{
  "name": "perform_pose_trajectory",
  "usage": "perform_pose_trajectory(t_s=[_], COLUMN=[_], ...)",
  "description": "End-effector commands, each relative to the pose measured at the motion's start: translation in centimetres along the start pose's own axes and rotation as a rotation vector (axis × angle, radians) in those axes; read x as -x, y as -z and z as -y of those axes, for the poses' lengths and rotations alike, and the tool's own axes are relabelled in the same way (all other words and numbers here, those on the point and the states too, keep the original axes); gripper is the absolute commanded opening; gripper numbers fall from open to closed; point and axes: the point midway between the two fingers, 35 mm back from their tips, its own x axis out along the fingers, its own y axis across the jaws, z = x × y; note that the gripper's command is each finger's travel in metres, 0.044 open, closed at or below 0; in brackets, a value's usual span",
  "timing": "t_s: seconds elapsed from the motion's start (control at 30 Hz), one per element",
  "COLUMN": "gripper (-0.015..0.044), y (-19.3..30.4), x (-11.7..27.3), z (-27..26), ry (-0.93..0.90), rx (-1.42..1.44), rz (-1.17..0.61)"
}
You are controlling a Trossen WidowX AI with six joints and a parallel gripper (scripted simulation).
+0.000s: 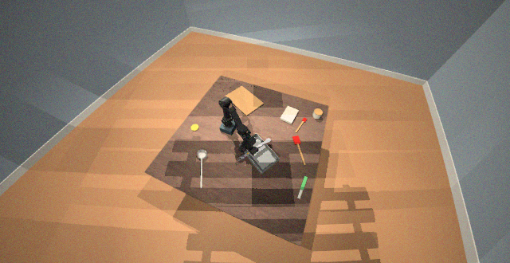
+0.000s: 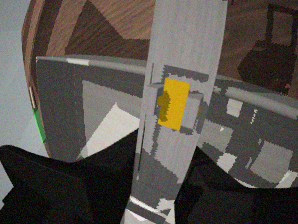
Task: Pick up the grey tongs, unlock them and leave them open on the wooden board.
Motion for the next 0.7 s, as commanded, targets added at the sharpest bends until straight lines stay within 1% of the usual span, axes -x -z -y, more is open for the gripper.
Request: perform_pose_trajectory(t_s=[0.0, 0.13, 0.17, 0.33, 0.67], gripper=[-0.0037, -0.0142, -0.0150, -0.0150, -0.0150], y=[0.0, 0.0, 0.0, 0.0, 0.0], x=[0.0, 0.6, 1.2, 6.4, 6.7], z=[0.0, -0.5, -0.9, -3.8, -3.9], ry=[0.001, 0.001, 0.001, 0.002, 0.002], rx=[0.000, 0.000, 0.001, 0.003, 0.003], rz=[0.000, 0.000, -0.001, -0.003, -0.004])
